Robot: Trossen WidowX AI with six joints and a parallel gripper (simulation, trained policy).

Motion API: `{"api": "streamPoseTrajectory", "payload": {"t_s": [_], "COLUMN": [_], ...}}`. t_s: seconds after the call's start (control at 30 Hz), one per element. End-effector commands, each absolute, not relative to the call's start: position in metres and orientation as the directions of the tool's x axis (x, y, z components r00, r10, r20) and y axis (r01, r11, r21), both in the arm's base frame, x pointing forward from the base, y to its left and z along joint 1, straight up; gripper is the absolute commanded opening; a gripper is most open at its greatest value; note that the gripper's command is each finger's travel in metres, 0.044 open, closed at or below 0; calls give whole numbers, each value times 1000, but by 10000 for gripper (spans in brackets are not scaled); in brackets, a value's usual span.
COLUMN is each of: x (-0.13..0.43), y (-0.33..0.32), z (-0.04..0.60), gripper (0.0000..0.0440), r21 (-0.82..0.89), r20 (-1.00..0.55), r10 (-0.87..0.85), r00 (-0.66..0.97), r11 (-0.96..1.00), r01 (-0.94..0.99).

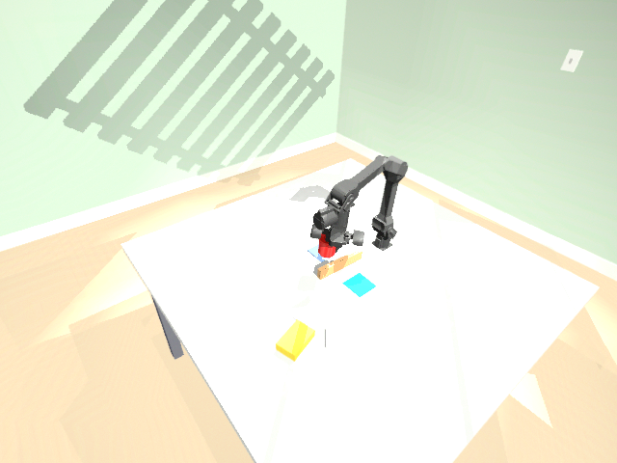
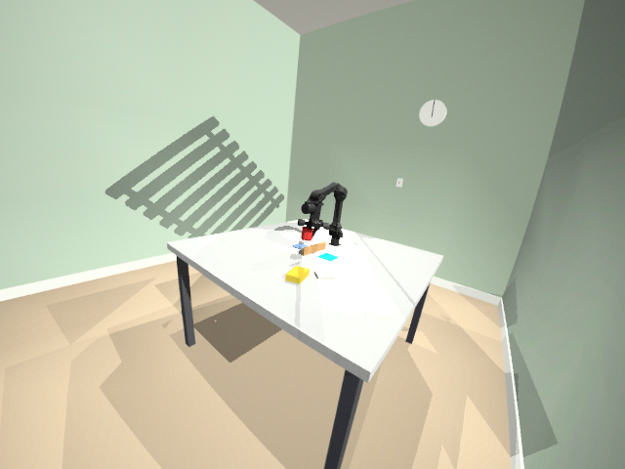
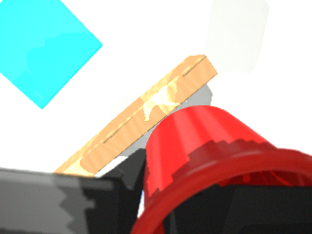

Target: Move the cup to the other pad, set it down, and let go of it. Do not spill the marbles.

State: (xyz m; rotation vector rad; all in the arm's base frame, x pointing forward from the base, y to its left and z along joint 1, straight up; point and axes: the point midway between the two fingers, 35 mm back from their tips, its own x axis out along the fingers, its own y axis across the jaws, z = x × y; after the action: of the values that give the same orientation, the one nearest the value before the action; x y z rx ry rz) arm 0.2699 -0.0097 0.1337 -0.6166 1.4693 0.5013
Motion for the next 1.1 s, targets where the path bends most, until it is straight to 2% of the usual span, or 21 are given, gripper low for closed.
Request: {"api": "streamPoseTrajectory", "payload": {"t_s": [0.0,1.07], "x": [272,260], "y": [3,97], "z": [136,114], "gripper": [0,0], "r21": [-87,-108], "r20": [-996,-991], "r10": [-51,-3], "r00": [73,133], "r11": [737,604], "r01": [-670,-790]}}
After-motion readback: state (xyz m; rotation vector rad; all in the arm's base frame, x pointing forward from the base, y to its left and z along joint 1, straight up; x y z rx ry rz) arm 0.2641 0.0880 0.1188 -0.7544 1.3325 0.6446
